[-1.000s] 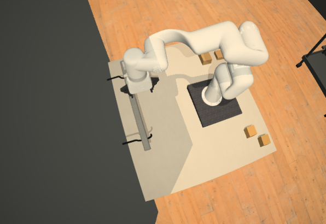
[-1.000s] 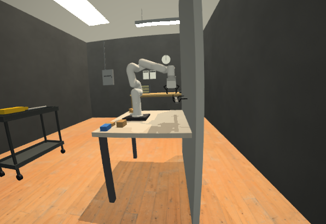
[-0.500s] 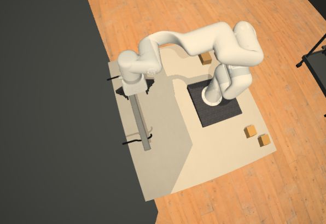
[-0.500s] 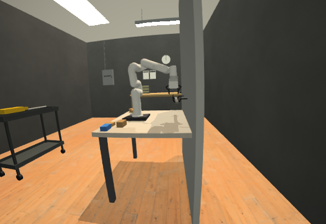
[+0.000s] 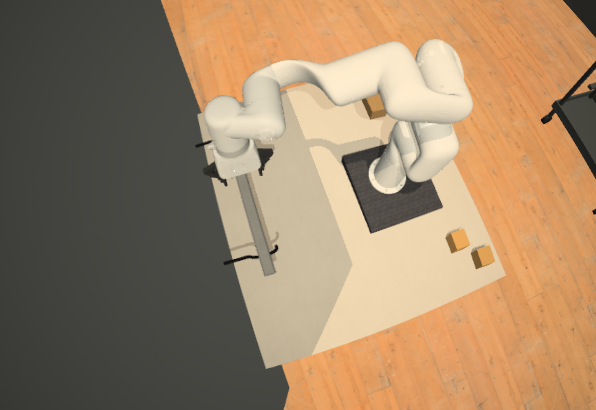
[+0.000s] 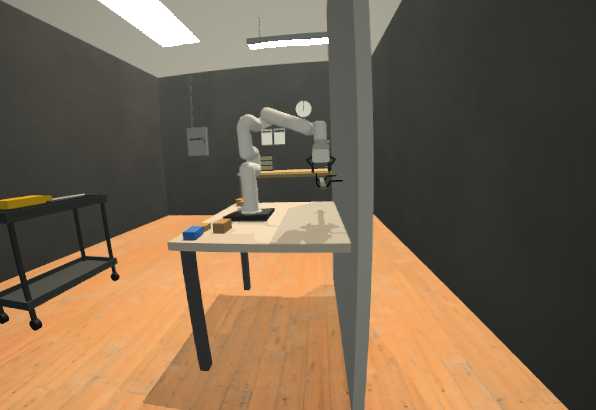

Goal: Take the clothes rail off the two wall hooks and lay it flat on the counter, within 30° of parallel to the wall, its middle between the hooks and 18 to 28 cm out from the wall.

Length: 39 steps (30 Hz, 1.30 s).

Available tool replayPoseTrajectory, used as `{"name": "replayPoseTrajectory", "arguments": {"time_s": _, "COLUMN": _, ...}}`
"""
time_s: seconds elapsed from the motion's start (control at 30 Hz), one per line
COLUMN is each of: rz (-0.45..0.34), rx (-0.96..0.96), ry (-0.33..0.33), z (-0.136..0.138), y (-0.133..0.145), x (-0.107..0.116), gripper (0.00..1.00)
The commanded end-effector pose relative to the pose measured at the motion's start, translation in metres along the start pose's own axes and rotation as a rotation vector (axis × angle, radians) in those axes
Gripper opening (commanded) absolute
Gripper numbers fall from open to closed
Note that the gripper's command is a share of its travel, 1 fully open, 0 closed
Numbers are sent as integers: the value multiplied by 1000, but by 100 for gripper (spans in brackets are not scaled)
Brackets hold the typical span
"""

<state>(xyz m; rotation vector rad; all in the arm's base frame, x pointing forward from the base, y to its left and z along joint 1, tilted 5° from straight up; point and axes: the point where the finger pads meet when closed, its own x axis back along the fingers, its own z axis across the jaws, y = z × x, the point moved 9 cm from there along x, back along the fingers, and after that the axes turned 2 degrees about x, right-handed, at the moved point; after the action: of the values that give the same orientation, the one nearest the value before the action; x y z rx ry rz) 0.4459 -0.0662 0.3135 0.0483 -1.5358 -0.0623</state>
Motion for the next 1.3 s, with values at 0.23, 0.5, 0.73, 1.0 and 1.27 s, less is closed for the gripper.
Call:
{"name": "replayPoseTrajectory", "arguments": {"time_s": 0.23, "rz": 1, "rx": 0, "ry": -4, "z": -5, "y": 0, "x": 1, "gripper": 100}}
{"name": "replayPoseTrajectory", "arguments": {"time_s": 0.5, "rz": 1, "rx": 0, "ry": -4, "z": -6, "y": 0, "x": 0, "gripper": 100}}
{"name": "replayPoseTrajectory", "arguments": {"time_s": 0.73, "rz": 1, "rx": 0, "ry": -4, "z": -6, "y": 0, "x": -5, "gripper": 100}}
{"name": "replayPoseTrajectory", "arguments": {"time_s": 1.0, "rz": 1, "rx": 0, "ry": -4, "z": -6, "y": 0, "x": -9, "gripper": 100}}
{"name": "replayPoseTrajectory", "arguments": {"time_s": 1.27, "rz": 1, "rx": 0, "ry": -4, "z": -6, "y": 0, "x": -15, "gripper": 100}}
